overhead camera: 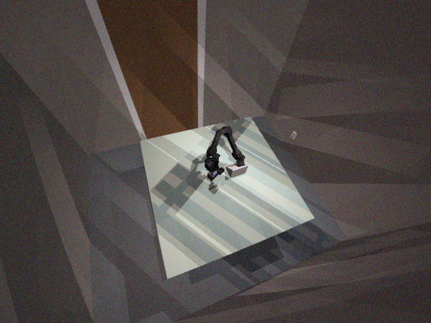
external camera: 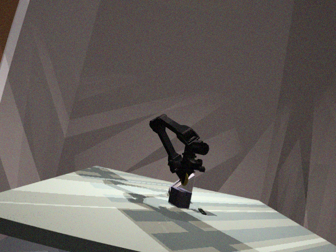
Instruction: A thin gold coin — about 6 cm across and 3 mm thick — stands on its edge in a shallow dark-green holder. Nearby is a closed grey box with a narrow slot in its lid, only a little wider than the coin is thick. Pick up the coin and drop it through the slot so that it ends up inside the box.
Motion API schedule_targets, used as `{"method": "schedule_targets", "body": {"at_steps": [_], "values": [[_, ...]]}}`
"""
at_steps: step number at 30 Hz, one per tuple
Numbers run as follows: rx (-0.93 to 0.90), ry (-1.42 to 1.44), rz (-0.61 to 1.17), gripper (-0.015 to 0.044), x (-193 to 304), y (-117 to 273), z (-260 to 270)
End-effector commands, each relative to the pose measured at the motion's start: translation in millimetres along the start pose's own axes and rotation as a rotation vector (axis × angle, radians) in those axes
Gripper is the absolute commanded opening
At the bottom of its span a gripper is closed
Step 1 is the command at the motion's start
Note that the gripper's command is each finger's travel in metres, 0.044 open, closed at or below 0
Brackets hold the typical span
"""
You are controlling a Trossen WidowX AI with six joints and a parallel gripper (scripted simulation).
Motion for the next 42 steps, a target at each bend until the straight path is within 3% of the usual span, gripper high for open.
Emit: {"method": "schedule_targets", "body": {"at_steps": [1,42], "values": [[0.0,-0.002,-0.001,0.0,0,0,0],[-0.001,0.012,0.0,0.0,4,-14,-2]]}}
Point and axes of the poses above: the point midway between the two fingers, 35 mm back from their tips, its own y axis back along the fingers, its own z axis across the jaws, x = y × z, the point moved 8 cm from there along y, back along the fingers, and after that the axes turned 3 degrees about y, right-handed, at the moved point
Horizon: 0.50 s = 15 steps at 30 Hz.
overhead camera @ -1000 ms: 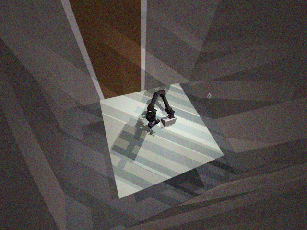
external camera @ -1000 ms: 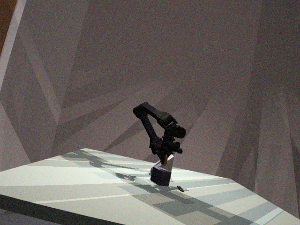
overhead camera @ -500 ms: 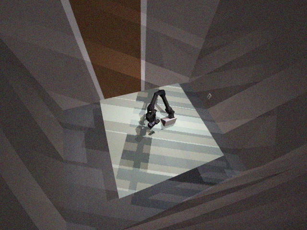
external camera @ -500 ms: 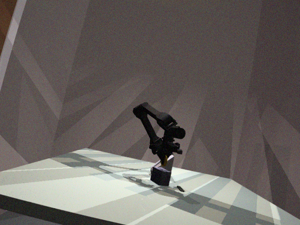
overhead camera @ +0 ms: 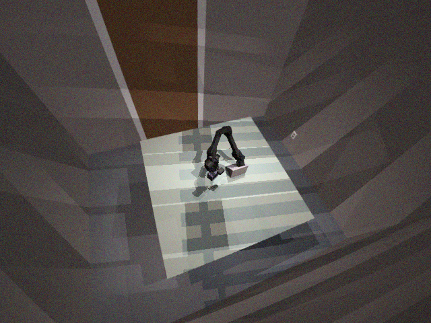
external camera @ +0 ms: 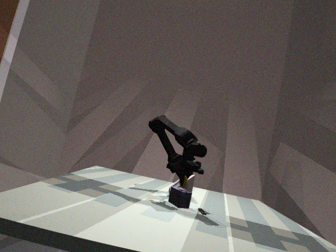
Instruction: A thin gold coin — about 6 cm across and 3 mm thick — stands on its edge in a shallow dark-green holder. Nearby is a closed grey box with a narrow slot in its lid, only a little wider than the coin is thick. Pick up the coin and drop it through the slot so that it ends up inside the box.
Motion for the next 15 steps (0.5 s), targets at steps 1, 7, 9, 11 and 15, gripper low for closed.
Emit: {"method": "schedule_targets", "body": {"at_steps": [1,7,9,11,15], "values": [[0.005,0.006,0.001,0.0,0.3,-2.5,0.2],[0.005,0.006,0.001,0.0,0.3,-5.7,0.1],[0.005,0.006,0.001,0.0,0.3,-6.8,0.1],[0.0,0.0,0.0,0.0026,0.0,-5.4,-0.1],[0.0,0.0,0.0,0.0131,0.0,-5.4,-0.1]]}}
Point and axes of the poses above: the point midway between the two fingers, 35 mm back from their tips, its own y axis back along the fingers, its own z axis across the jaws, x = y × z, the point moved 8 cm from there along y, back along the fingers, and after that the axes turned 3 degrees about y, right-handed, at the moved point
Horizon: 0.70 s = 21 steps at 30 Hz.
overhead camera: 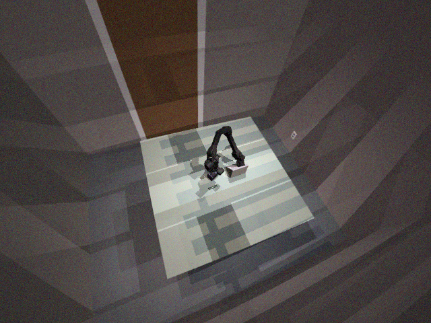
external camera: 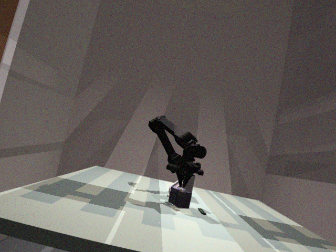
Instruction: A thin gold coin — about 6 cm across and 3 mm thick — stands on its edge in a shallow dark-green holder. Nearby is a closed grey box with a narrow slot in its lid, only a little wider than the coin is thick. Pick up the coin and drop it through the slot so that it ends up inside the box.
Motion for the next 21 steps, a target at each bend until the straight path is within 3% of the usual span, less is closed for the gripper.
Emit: {"method": "schedule_targets", "body": {"at_steps": [1,10,18,21], "values": [[0.0,-0.001,0.0,0.0157,0,0,0],[0.0,-0.001,0.0,0.0161,0,0,0],[0.0,0.001,0.0,0.0371,0,20,0],[0.003,0.004,0.004,0.044,2,49,1]]}}
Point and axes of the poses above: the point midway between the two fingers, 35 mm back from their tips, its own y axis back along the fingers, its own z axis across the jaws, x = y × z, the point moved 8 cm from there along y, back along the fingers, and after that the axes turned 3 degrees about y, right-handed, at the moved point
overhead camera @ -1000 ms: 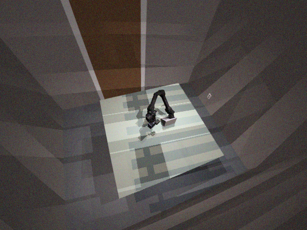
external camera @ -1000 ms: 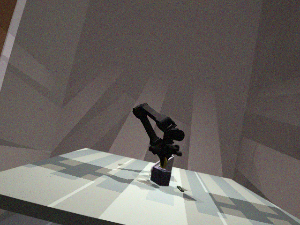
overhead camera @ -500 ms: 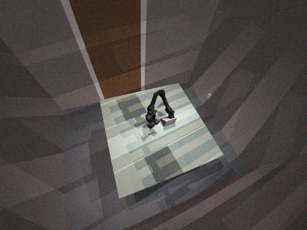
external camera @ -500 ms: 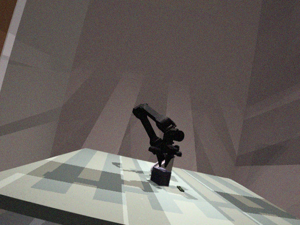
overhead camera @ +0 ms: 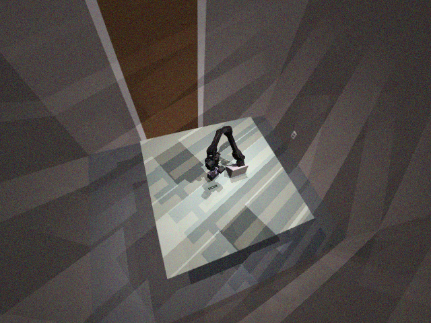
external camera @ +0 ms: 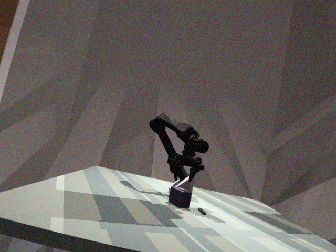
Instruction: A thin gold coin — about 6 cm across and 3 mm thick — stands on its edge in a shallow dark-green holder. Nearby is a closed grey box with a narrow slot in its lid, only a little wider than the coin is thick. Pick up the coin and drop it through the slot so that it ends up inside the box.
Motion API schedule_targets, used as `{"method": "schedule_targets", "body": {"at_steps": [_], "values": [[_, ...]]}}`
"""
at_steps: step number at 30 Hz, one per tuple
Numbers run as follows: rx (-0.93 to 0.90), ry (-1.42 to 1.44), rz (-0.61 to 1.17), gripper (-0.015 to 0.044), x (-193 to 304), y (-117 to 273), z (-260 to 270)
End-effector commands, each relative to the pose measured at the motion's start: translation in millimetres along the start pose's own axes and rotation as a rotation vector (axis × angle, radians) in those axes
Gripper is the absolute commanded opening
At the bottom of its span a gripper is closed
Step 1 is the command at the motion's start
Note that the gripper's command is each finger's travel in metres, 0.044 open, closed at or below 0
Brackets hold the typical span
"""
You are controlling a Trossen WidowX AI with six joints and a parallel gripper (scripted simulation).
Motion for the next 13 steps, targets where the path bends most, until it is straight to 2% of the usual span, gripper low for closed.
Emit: {"method": "schedule_targets", "body": {"at_steps": [1,13], "values": [[0.002,-0.003,-0.01,0.044,1.4,27.8,0.7],[0.003,-0.003,-0.01,0.044,1.7,30.0,0.7]]}}
Point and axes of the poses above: the point midway between the two fingers, 35 mm back from their tips, its own y axis back along the fingers, its own z axis across the jaws, x = y × z, the point moved 8 cm from there along y, back along the fingers, and after that the axes turned 3 degrees about y, right-handed, at the moved point
